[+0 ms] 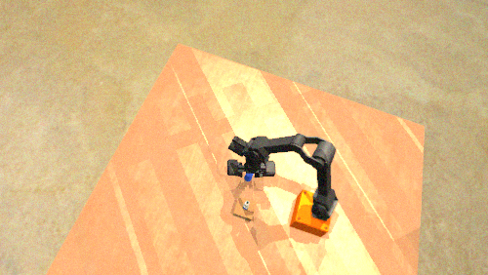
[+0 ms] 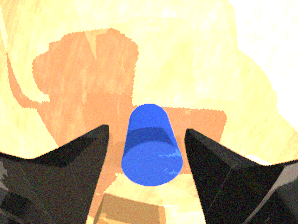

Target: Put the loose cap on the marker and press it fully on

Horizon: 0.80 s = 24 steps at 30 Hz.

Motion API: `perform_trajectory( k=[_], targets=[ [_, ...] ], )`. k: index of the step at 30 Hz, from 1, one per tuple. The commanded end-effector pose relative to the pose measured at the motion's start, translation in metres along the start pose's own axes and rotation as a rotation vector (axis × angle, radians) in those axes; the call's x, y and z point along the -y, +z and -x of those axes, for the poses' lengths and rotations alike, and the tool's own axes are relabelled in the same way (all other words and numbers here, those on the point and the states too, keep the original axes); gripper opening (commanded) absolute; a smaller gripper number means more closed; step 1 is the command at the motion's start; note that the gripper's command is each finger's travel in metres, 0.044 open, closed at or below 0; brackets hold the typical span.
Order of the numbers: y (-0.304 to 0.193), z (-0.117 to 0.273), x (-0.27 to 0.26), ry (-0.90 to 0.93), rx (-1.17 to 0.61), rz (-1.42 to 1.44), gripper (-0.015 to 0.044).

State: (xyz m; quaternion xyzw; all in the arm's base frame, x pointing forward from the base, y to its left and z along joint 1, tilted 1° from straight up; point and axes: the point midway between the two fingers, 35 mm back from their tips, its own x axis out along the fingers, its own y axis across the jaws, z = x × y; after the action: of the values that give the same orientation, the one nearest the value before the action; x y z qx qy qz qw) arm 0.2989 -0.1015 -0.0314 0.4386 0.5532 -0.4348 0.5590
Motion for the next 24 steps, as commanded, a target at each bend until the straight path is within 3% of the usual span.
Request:
perform_trajectory(
  k=[1,5,14,17,24],
  targets=[
    [0.000,-0.005,0.002,-0.005,0.001,-0.004,0.0254],
    [-0.001,-0.005,0.001,-0.005,0.001,-0.004,0.0149],
    [-0.001,-0.005,0.001,-0.005,0.001,-0.004,0.0089],
    [-0.001,0.000,0.001,-0.005,0.001,-0.004,0.0011],
    [0.000,0.022,0.000,-0.004,0.001,-0.004,0.0000]
  ],
)
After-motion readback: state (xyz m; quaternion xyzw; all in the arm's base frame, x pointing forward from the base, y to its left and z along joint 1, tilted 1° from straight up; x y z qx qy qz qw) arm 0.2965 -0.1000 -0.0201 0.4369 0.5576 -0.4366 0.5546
